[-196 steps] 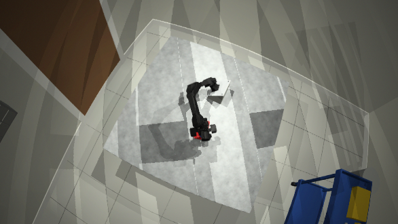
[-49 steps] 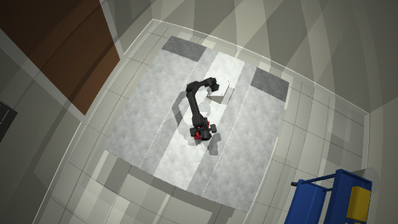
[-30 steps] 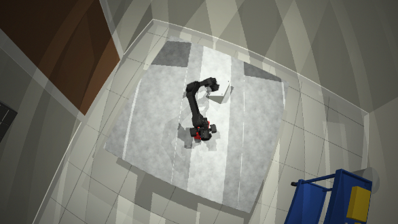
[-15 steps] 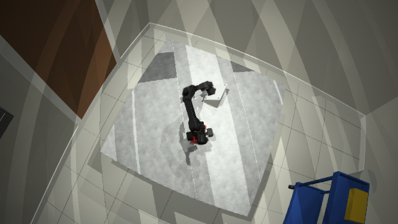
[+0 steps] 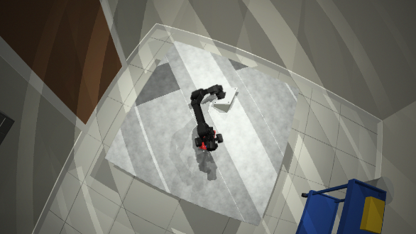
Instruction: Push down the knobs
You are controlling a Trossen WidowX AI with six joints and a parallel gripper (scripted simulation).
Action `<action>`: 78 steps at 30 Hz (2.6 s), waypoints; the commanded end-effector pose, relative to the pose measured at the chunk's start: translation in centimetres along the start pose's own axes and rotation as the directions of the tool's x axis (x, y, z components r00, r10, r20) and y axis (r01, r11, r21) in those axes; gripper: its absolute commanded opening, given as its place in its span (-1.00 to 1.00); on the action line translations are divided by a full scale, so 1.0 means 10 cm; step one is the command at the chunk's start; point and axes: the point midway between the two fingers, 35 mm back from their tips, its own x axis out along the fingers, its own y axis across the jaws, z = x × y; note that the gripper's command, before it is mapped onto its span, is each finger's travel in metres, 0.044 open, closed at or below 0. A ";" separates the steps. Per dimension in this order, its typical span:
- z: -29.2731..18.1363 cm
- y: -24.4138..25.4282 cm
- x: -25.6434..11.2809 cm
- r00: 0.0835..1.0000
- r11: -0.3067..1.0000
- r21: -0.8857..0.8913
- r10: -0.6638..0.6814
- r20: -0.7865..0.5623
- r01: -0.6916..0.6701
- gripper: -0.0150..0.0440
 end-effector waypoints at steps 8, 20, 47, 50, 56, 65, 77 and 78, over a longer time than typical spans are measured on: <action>-0.01 -0.05 0.19 1.000 1.000 0.021 0.004 -0.021 -0.004 -0.49; -0.01 -0.05 0.18 1.000 1.000 0.021 0.005 -0.021 -0.004 -0.49; 0.00 -0.05 -0.23 1.000 1.000 0.021 0.006 -0.020 -0.006 -0.49; -0.01 -0.05 -0.18 1.000 1.000 0.014 0.005 -0.024 -0.004 -0.22; -0.02 -0.04 -0.18 1.000 1.000 0.014 0.005 -0.024 -0.005 0.31; -0.77 0.39 -0.47 1.000 1.000 0.011 0.013 -0.022 -0.013 1.00; -1.69 0.79 -0.46 1.000 1.000 0.011 0.012 -0.029 -0.012 1.00; -1.69 0.79 -0.46 1.000 1.000 0.011 0.012 -0.029 -0.012 1.00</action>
